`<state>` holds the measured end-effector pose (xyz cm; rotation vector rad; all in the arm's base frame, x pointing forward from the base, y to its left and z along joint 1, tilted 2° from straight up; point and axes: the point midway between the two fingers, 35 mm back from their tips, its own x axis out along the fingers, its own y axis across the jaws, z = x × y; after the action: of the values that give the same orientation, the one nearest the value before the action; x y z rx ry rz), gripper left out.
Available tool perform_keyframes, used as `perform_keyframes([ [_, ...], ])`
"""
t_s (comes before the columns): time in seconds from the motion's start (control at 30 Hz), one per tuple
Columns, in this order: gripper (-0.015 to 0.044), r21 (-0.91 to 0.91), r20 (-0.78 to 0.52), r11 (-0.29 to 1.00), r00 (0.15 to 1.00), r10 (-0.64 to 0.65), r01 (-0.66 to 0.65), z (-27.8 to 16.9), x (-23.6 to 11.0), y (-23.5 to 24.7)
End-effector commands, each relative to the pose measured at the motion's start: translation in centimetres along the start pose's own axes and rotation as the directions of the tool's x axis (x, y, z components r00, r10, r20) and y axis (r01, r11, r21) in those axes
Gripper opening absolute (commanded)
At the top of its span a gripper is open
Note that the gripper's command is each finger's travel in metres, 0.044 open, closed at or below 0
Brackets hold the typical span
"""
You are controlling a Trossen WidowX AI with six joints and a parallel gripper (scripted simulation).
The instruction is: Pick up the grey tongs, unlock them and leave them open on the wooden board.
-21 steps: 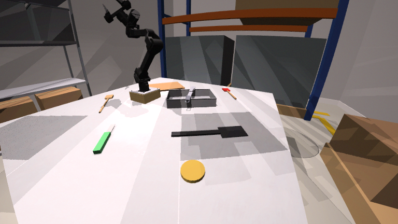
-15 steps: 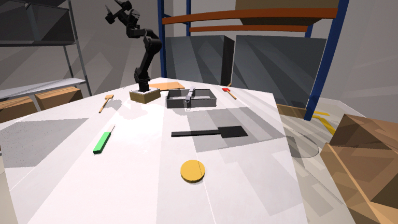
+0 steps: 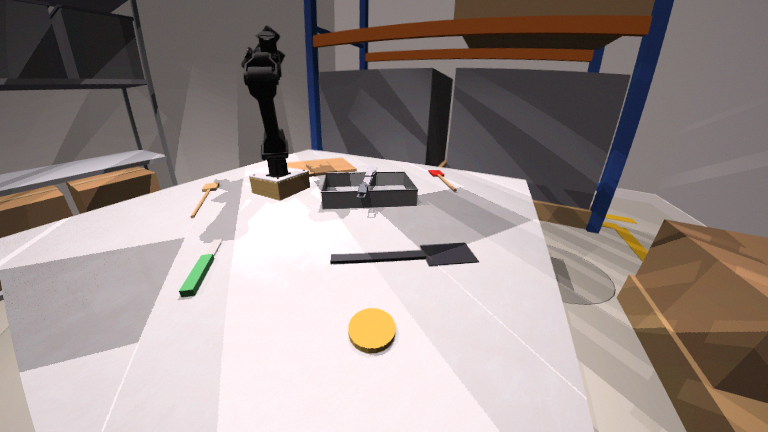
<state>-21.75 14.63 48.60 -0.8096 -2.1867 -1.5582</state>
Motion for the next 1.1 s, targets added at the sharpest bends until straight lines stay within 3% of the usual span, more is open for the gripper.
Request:
perform_keyframes([
  [0.0,0.026,-0.096,0.21,0.995,0.978,-0.005,0.025,6.1,-1.4,0.2],
  [0.23,0.026,-0.232,0.547,0.968,0.836,0.046,0.099,15.5,-6.6,2.2],
  [0.43,0.026,-0.27,0.775,0.945,0.624,0.1,0.183,21.8,-13.6,4.5],
  [0.57,0.026,-0.259,0.889,0.935,0.439,0.133,0.241,25.0,-19.5,5.9],
  [0.8,0.026,-0.179,0.983,0.943,0.08,0.163,0.279,27.6,-31.1,7.7],
  [1.07,0.026,-0.048,0.937,0.969,-0.325,0.127,0.242,25.8,-44.7,8.0],
])
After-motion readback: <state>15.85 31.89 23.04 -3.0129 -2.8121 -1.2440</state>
